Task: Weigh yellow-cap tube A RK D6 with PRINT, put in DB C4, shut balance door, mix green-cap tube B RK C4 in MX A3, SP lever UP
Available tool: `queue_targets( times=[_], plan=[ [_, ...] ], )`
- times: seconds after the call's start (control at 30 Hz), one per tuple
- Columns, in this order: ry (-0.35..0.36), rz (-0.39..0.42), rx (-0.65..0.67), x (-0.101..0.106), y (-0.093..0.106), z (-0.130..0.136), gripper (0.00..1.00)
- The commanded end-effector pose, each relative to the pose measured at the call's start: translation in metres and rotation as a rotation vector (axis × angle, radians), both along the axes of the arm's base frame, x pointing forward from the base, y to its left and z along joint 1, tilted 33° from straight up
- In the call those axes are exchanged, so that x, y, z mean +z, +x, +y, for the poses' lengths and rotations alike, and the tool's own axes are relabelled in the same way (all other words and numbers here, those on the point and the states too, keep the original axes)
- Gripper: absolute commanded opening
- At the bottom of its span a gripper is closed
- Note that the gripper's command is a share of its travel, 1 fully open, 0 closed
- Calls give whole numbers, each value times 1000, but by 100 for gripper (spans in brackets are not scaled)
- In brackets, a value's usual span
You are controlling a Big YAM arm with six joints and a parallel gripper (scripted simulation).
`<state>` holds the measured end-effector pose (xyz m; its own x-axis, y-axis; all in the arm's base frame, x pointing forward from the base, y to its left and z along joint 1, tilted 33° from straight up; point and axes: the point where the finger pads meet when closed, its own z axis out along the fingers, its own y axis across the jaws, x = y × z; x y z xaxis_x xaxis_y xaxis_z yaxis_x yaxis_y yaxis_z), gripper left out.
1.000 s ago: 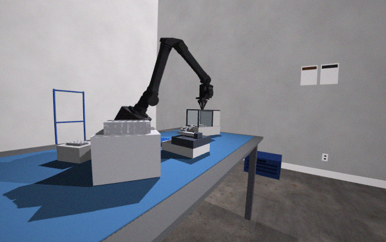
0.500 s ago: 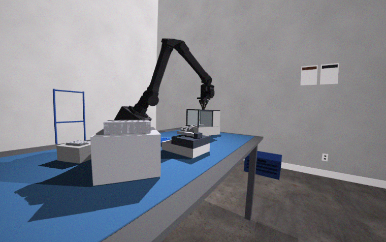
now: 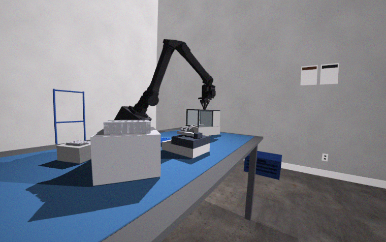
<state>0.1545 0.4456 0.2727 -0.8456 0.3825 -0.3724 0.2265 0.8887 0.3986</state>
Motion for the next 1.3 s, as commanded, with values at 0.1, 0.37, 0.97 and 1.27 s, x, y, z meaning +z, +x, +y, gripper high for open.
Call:
queue_targets(
  times=[0.1, 0.37, 0.97, 1.27],
  plan=[
    [21, -2, 6, 19, 5, 16, 6],
    [30, -3, 4, 19, 2, 14, 6],
    [30, -3, 4, 19, 2, 14, 6],
    [30, -3, 4, 19, 2, 14, 6]
  ],
)
